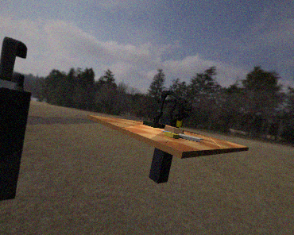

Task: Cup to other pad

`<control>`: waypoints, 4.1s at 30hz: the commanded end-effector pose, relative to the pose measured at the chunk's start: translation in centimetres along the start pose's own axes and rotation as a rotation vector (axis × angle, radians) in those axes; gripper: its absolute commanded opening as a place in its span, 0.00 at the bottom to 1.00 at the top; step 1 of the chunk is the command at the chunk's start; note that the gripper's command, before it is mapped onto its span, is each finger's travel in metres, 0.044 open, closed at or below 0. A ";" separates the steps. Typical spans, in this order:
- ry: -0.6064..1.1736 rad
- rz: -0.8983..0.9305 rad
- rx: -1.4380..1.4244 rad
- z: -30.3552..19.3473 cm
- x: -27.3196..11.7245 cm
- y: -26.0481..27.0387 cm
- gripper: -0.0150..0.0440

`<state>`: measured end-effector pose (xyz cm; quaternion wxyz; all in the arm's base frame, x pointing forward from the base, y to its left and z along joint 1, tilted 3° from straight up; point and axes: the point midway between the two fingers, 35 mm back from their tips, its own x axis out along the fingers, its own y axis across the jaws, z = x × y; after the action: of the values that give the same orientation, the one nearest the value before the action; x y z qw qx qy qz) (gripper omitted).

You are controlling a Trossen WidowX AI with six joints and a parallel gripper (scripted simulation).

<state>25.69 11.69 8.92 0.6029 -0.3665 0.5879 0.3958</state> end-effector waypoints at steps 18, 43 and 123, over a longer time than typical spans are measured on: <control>-0.003 0.005 0.006 0.1 3.0 0.1 0.25; 0.001 0.001 0.000 0.1 5.8 0.2 0.25; -0.001 0.004 0.007 -0.3 -3.5 0.1 1.00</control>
<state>25.43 11.28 11.19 0.6018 -0.3620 0.5939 0.3925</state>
